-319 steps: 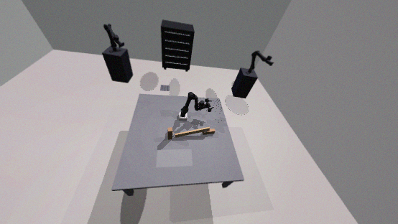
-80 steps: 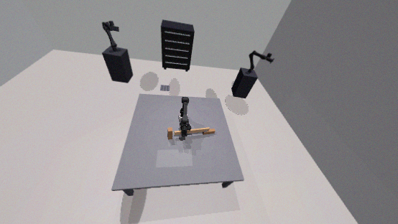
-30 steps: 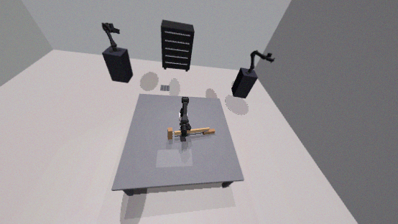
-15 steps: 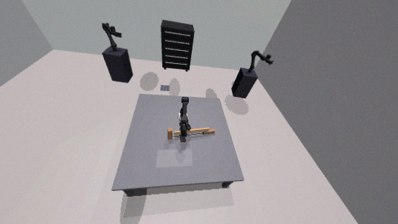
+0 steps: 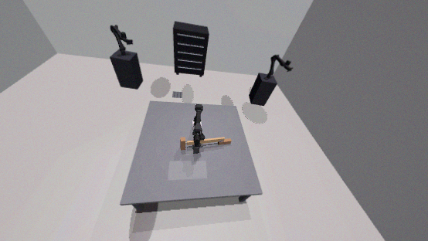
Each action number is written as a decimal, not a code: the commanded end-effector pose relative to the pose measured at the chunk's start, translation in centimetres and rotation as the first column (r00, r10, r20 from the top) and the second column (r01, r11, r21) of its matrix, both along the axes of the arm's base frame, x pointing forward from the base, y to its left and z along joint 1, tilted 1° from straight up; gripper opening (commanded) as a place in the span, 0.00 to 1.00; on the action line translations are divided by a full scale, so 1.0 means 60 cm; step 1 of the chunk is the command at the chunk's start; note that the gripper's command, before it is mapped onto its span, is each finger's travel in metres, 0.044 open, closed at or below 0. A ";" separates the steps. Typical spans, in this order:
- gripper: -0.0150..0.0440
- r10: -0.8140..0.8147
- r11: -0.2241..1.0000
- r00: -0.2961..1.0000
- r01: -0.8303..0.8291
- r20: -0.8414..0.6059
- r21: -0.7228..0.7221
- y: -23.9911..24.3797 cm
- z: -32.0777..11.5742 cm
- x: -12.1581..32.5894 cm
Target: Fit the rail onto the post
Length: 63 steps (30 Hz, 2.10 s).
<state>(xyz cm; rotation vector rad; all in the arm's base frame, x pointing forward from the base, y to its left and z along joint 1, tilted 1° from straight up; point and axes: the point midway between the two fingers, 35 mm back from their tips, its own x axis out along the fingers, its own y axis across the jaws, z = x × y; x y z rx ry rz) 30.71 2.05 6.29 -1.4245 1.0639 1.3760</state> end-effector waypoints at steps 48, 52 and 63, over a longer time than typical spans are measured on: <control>0.25 0.003 1.000 1.000 -0.003 0.003 0.001 -0.025 0.002 0.010; 0.25 0.003 1.000 1.000 -0.003 0.003 0.001 -0.027 0.002 0.010; 0.25 0.003 1.000 1.000 -0.003 0.003 0.000 -0.032 0.001 0.012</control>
